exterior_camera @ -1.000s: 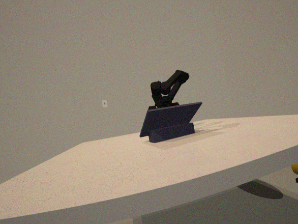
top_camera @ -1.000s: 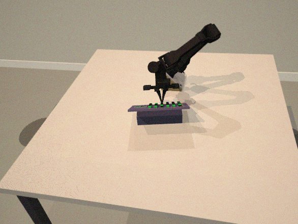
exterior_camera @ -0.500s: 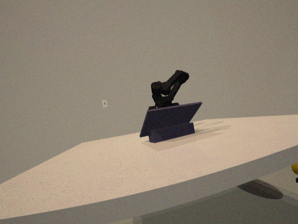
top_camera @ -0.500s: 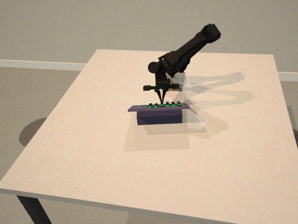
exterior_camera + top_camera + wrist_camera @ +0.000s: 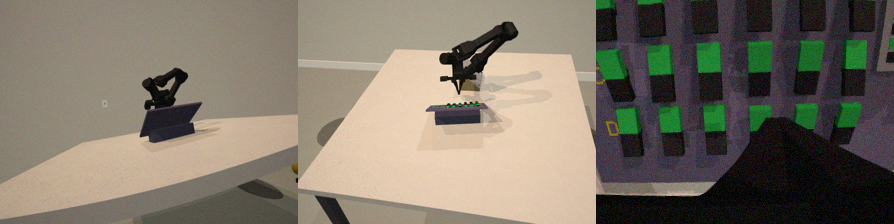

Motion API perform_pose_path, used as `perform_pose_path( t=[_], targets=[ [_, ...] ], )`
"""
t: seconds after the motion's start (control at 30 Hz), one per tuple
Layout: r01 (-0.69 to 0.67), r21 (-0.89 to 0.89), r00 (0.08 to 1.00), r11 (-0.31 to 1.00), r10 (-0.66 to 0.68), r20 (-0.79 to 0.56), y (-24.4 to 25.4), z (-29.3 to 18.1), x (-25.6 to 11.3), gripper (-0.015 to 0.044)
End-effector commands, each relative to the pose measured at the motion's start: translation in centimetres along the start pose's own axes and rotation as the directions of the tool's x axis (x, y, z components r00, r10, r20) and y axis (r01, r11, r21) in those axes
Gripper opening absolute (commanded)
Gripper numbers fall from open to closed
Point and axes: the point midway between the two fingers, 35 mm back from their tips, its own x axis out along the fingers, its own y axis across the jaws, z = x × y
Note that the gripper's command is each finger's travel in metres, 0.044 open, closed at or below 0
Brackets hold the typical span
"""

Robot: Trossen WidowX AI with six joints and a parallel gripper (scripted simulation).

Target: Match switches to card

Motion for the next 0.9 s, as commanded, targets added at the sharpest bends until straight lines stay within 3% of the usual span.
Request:
perform_pose_path(
  t=[0.0,0.37,0.53,0.87],
  targets=[
    [0.001,-0.012,1.000,1.000,-0.001,0.002,0.2,0.3,-1.6,0.0000],
    [0.002,-0.013,1.000,1.000,-0.002,0.002,-2.7,2.2,-1.6,0.0000],
    [0.001,-0.014,1.000,1.000,-0.002,-0.021,-2.7,2.3,1.7,0.0000],
    [0.000,-0.014,1.000,1.000,0.000,-0.022,-2.7,2.3,2.8,0.0000]
  ],
)
